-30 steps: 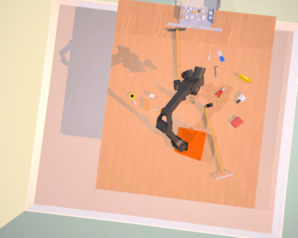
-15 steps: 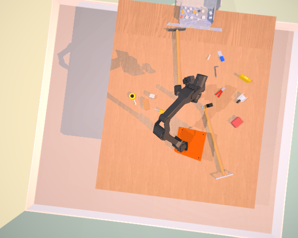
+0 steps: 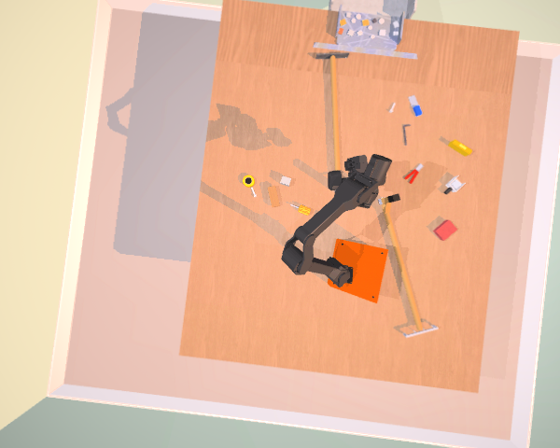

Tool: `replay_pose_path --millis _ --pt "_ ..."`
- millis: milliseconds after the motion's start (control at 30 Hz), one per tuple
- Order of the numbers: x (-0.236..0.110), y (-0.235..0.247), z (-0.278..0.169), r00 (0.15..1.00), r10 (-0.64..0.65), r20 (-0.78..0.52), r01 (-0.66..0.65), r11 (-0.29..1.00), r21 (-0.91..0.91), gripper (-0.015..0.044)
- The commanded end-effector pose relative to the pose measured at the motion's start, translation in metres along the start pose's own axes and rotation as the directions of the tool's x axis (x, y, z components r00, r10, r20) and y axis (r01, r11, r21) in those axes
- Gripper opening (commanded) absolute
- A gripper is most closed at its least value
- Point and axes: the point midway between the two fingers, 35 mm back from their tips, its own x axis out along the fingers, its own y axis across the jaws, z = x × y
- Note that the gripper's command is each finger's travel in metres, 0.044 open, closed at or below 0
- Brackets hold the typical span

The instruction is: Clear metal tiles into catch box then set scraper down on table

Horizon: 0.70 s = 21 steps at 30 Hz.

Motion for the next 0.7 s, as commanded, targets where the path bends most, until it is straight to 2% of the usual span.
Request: replay_pose_path --millis 0,667 --pt "-0.005 0.001 -0.010 1.000 -0.002 0.014 0.002 1.000 0.009 0.0440" --pt "-0.025 0.006 -0.054 0.996 -0.025 0.086 0.021 0.999 0.049 0.0440"
